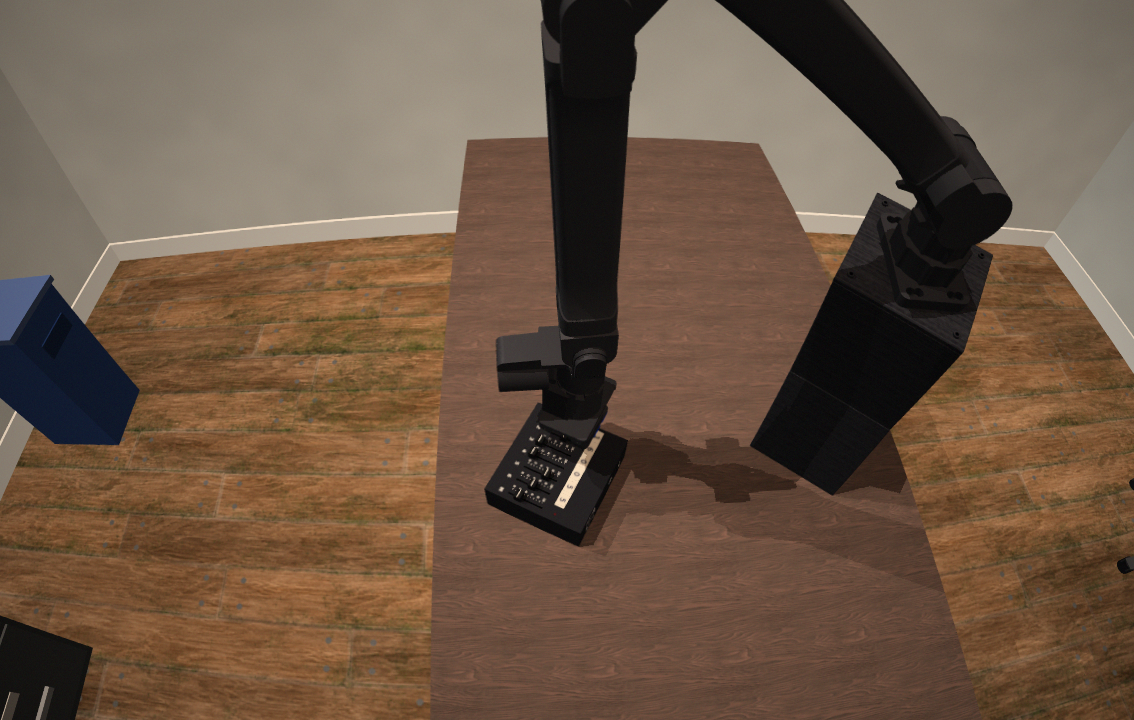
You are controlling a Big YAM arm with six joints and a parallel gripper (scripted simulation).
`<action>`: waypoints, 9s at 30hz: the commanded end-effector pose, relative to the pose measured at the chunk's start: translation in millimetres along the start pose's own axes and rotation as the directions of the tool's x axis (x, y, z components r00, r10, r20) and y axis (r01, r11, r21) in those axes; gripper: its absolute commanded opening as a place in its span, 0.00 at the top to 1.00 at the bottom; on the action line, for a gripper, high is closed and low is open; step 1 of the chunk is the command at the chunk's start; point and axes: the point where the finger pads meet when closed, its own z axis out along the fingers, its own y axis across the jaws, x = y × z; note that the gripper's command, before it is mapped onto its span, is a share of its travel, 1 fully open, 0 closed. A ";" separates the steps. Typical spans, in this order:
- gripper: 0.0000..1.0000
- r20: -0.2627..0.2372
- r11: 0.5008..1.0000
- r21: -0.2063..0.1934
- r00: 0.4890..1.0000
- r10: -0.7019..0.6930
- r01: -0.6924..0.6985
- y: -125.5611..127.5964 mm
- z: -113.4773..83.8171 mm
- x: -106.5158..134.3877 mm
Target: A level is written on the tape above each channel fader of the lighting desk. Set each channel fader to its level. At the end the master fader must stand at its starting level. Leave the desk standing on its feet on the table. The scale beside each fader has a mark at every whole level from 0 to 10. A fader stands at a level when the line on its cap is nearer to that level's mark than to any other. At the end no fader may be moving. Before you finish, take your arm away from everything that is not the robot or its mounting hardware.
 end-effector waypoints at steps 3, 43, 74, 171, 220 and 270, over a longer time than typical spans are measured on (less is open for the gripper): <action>1.00 0.016 1.000 -0.004 1.000 0.006 -0.006 0.4 -18.8 -8.2; 1.00 0.027 1.000 -0.017 1.000 -0.002 0.003 82.7 -46.8 -3.9; 1.00 0.008 1.000 -0.003 1.000 0.011 -0.011 67.2 -35.2 2.5; 1.00 0.006 1.000 -0.002 1.000 0.002 -0.002 69.3 -8.0 6.1; 1.00 0.005 1.000 0.000 1.000 0.003 -0.003 68.7 -10.3 11.2; 1.00 0.005 1.000 0.001 1.000 0.003 -0.003 65.9 -10.3 13.1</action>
